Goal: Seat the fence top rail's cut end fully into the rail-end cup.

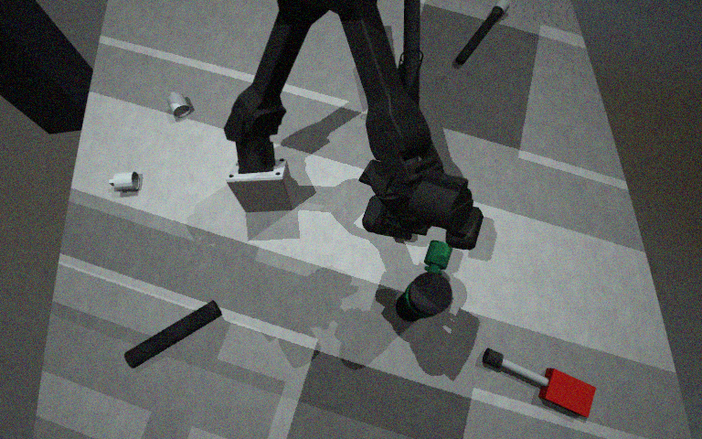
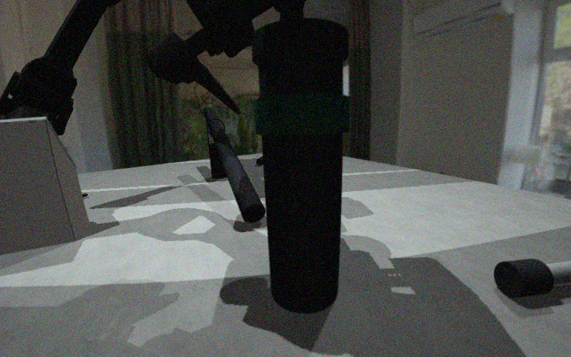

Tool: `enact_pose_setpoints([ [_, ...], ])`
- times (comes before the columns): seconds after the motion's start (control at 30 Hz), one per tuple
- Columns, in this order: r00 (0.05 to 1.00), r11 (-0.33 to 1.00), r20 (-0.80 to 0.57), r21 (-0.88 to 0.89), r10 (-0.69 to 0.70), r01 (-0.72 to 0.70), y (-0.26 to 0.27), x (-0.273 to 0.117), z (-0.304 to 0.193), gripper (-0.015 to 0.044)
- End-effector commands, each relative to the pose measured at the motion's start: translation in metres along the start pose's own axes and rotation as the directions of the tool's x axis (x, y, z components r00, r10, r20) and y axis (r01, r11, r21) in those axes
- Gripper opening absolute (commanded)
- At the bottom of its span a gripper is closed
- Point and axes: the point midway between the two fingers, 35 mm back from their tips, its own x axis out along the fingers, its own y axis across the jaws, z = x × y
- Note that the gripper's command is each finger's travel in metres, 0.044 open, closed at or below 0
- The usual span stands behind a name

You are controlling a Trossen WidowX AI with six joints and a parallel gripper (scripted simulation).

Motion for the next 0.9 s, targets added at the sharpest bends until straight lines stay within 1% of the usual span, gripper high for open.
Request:
enact_pose_setpoints([
  [0.0, 1.0, 1.0, -0.001, 0.002, -0.001, 0.001, 0.0, 0.005, 0.0, 0.044],
  [0.87, 1.0, 1.0, 0.0, 0.001, -0.002, 0.002, -0.001, 0.048, 0.0, 0.044],
])
